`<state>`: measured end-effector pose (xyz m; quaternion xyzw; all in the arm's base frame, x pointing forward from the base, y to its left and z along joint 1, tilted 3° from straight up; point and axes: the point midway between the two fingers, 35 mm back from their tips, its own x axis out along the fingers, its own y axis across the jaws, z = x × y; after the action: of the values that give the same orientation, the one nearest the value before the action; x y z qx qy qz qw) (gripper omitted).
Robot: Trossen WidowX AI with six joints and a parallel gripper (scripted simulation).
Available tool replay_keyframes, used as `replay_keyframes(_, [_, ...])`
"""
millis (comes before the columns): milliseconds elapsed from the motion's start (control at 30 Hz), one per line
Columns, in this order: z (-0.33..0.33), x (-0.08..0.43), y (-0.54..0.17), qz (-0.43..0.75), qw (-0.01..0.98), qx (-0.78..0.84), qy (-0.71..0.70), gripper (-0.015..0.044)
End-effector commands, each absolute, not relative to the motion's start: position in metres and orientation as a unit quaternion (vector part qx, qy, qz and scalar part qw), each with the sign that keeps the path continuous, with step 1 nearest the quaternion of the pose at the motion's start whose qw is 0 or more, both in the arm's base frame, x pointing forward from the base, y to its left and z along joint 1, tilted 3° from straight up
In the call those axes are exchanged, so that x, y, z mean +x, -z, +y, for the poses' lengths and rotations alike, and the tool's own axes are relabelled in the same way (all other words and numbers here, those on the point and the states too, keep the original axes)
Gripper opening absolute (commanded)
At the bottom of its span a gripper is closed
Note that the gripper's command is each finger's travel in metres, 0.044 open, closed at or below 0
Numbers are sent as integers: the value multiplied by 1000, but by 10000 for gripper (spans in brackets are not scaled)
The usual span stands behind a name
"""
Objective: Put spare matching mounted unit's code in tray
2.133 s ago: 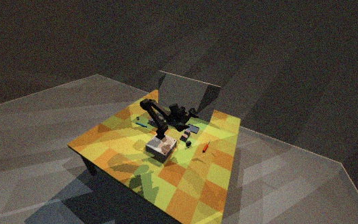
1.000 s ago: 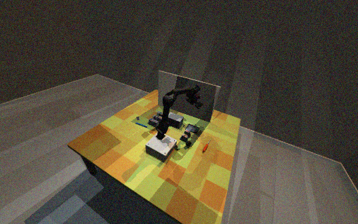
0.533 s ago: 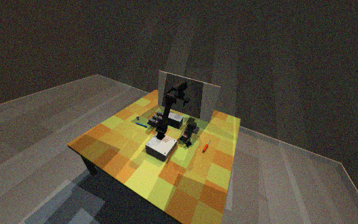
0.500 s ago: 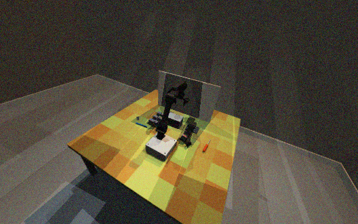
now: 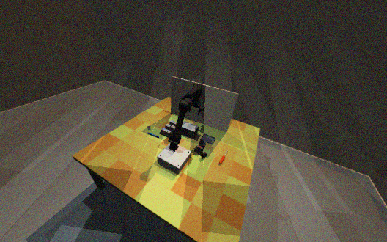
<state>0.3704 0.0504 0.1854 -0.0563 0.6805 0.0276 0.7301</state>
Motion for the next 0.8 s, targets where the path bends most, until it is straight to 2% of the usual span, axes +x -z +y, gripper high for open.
replay_keyframes(0, [39,367,-184,682,730,-38,-11,440])
replay_keyframes(167, [-43,334,-176,673,722,104,125,440])
replay_keyframes(400, [-128,255,-153,611,661,301,314,440])
replay_keyframes(633, [-165,163,-120,501,553,468,474,440])
replay_keyframes(767, [-166,154,-117,487,540,483,487,440])
